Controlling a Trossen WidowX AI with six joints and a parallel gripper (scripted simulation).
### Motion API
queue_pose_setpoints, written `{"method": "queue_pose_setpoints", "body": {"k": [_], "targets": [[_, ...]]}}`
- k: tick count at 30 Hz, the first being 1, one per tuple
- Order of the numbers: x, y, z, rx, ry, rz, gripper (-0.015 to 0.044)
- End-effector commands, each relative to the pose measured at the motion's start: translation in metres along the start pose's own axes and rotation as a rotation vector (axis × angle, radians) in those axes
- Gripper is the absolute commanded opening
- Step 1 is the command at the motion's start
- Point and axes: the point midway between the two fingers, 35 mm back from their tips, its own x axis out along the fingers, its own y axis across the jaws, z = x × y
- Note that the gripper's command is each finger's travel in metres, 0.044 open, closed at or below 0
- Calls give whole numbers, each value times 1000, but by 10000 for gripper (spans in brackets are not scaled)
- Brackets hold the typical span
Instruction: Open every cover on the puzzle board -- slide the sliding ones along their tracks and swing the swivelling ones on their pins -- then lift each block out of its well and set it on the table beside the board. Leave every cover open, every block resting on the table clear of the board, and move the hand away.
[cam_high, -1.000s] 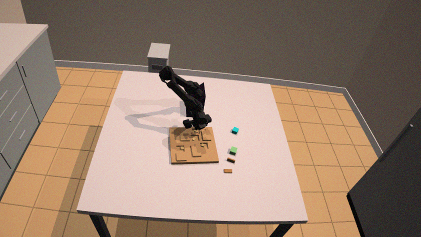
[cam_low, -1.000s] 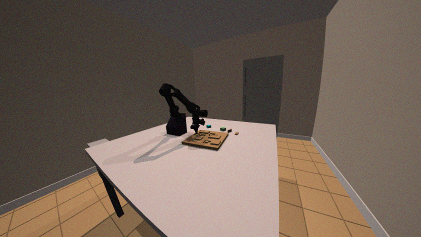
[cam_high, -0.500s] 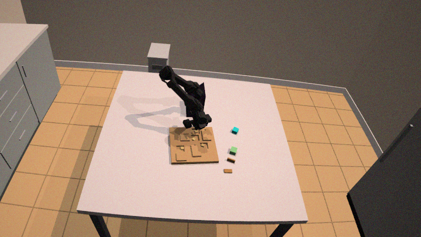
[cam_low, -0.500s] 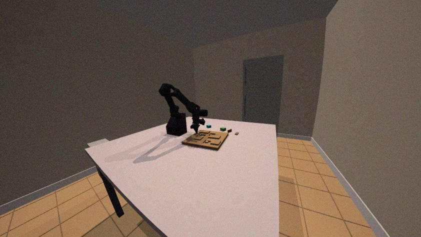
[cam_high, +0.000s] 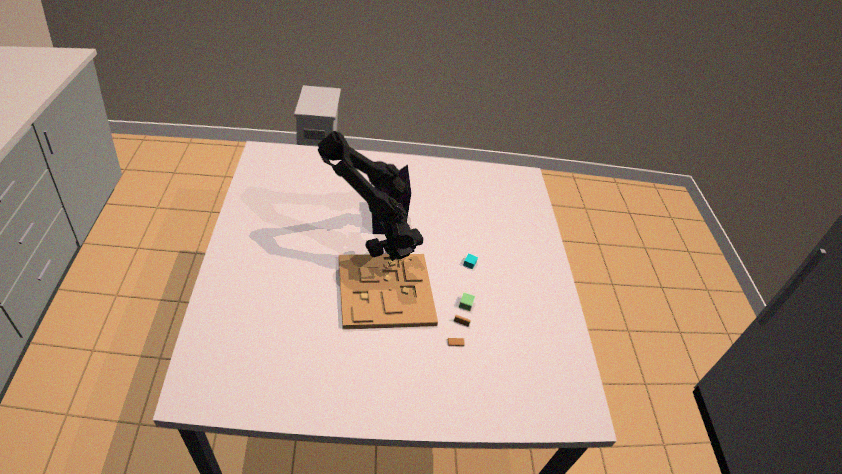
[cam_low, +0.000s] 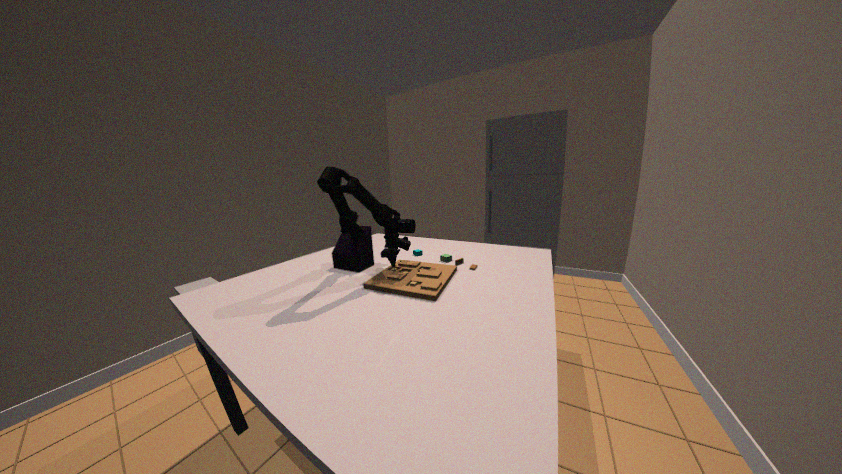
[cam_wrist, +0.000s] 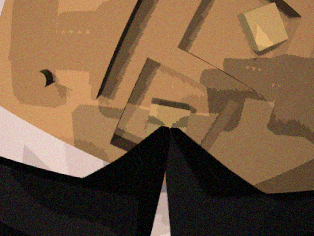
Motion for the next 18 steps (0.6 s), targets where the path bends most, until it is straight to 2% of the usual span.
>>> {"method": "queue_pose_setpoints", "body": {"k": [1, 18], "targets": [[2, 0, 0, -3, 0, 0, 0], [12, -1, 1, 2, -1, 1, 0]]}}
